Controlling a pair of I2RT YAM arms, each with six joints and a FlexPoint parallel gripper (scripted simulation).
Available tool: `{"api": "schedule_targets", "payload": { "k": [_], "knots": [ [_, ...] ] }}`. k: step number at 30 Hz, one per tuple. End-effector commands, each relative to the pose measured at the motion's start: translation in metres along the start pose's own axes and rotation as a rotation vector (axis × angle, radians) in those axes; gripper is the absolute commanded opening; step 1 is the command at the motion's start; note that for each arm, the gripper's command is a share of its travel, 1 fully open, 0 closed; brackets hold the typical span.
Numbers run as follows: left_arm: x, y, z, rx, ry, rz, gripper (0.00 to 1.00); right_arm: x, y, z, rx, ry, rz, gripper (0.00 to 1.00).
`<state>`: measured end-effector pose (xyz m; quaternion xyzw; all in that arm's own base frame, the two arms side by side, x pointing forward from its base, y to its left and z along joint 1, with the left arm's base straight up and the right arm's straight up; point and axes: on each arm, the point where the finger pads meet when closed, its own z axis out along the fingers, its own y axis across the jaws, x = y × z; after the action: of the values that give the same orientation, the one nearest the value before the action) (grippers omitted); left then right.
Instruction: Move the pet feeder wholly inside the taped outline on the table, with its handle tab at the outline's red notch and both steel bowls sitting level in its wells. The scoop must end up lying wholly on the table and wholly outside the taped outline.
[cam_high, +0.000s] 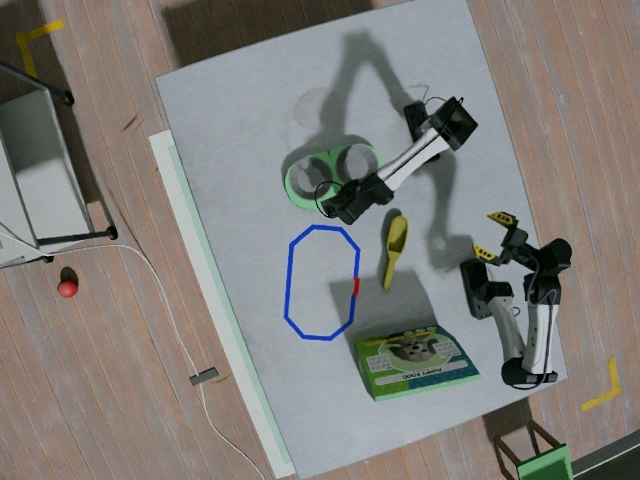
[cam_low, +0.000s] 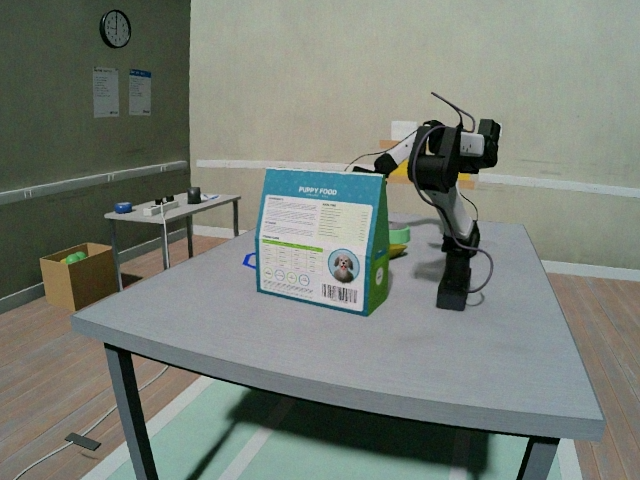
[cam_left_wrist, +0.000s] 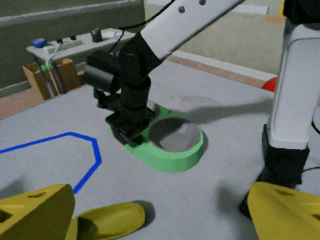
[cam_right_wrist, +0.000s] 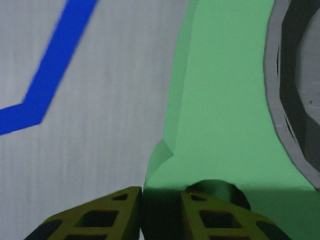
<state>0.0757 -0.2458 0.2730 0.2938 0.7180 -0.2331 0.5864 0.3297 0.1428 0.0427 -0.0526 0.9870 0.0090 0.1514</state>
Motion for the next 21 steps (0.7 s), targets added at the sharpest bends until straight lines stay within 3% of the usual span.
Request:
{"api": "schedule_targets", "payload": {
  "k": [1,21],
  "knots": [
    [-0.005,0.001,-0.001,0.006,-0.01,-0.02,0.88,-0.001,0.019,0.005,-0.033,0.022,-0.074,0.06],
    [-0.005,0.001,-0.001,0.006,-0.01,-0.02,0.88,-0.016,0.094,0.01,-0.13,0.029,-0.373,0.06]
  ]
}}
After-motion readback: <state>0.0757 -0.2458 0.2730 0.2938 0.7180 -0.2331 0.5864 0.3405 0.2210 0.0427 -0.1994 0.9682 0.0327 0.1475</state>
